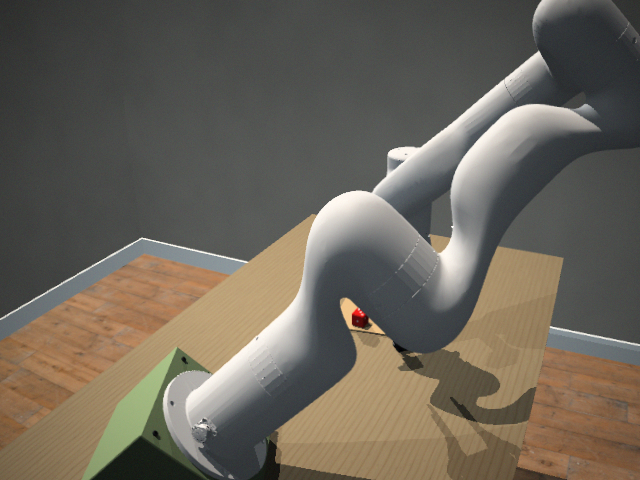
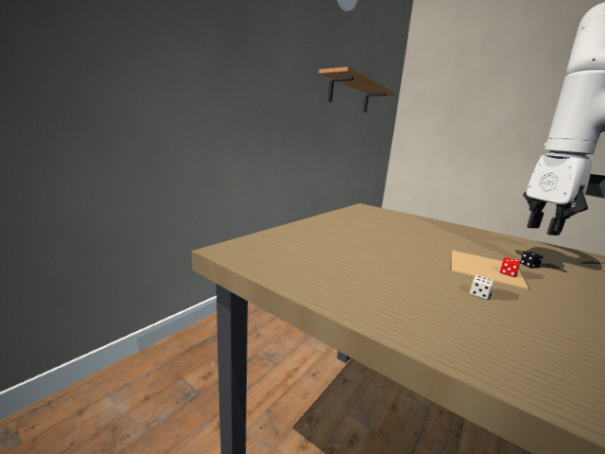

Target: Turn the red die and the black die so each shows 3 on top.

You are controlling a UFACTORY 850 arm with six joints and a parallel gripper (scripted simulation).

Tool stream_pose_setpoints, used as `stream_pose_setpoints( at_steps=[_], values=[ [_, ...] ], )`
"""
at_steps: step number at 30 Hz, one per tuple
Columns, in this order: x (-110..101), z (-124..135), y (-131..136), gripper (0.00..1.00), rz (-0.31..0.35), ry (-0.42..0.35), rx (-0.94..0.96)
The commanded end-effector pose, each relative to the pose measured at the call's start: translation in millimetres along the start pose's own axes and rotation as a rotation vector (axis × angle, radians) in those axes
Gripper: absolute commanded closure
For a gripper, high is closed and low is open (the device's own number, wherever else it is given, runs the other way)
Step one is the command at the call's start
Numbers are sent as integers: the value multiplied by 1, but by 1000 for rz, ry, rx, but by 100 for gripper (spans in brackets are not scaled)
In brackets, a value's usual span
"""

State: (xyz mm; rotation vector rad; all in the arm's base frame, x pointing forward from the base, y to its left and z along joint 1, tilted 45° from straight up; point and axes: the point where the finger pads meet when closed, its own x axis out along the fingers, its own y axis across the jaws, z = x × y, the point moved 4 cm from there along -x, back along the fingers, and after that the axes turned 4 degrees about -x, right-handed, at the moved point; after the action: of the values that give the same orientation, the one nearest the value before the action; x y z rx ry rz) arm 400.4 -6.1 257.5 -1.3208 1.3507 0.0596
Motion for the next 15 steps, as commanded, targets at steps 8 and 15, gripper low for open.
stream_pose_setpoints(
  at_steps=[8, 15],
  values=[
    [2, 0, 0, 53, 0, -1, 0],
    [5, 0, -1, 53, 1, -1, 0]
  ],
)
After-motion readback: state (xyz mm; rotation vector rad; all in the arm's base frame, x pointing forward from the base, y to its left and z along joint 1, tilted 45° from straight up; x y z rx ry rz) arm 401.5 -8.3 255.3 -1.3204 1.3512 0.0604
